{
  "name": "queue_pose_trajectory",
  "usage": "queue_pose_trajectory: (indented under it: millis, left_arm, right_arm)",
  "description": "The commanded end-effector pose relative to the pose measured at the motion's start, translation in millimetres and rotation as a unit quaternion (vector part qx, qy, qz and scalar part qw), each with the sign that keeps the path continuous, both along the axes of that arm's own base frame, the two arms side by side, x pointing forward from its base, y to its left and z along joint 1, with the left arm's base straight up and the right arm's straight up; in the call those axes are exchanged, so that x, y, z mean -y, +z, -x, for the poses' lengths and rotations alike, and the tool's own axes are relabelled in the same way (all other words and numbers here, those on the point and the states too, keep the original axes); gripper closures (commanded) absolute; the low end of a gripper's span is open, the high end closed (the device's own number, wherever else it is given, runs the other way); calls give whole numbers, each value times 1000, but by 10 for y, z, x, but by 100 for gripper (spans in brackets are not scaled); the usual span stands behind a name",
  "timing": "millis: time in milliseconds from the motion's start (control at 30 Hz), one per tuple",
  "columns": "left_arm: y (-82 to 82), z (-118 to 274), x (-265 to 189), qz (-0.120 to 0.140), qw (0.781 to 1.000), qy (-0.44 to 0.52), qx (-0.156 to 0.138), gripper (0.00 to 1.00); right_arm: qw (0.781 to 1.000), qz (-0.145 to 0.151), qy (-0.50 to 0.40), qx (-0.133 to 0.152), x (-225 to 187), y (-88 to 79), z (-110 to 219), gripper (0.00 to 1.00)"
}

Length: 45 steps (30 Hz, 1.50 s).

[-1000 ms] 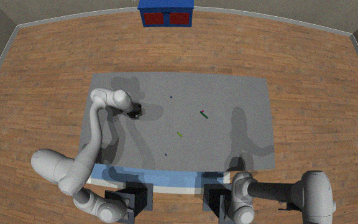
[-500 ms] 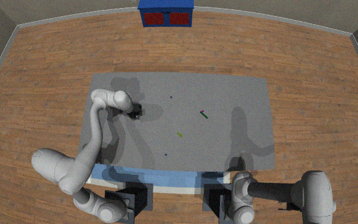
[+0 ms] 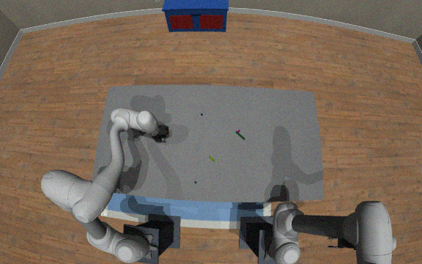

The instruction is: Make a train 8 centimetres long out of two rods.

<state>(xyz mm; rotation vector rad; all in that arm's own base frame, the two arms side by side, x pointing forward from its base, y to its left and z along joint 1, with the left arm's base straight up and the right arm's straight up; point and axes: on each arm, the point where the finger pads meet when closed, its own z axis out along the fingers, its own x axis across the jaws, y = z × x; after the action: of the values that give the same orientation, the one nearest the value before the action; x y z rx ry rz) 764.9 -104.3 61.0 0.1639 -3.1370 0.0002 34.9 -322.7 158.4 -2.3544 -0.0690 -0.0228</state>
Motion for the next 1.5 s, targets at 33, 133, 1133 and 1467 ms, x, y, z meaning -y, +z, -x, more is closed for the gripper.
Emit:
queue_pose_trajectory:
  millis: [33, 133, 1133, 1467]
  left_arm:
    - [-164, -6, -1, 0, 1000, 0, 1, 43]
    - [-230, -6, -2, 0, 1000, 0, 1, 43]
    - [-273, -6, -2, 0, 1000, 0, 1, 43]
    - [-273, -6, -2, 0, 1000, 0, 1, 43]
  right_arm:
    - [1000, 0, 0, 0, 2, 3, -1, 0]
    - [1000, 0, 0, 0, 2, 3, -1, 0]
    - [1000, 0, 0, 0, 2, 3, -1, 0]
    - [1000, 0, 0, 0, 2, 3, -1, 0]
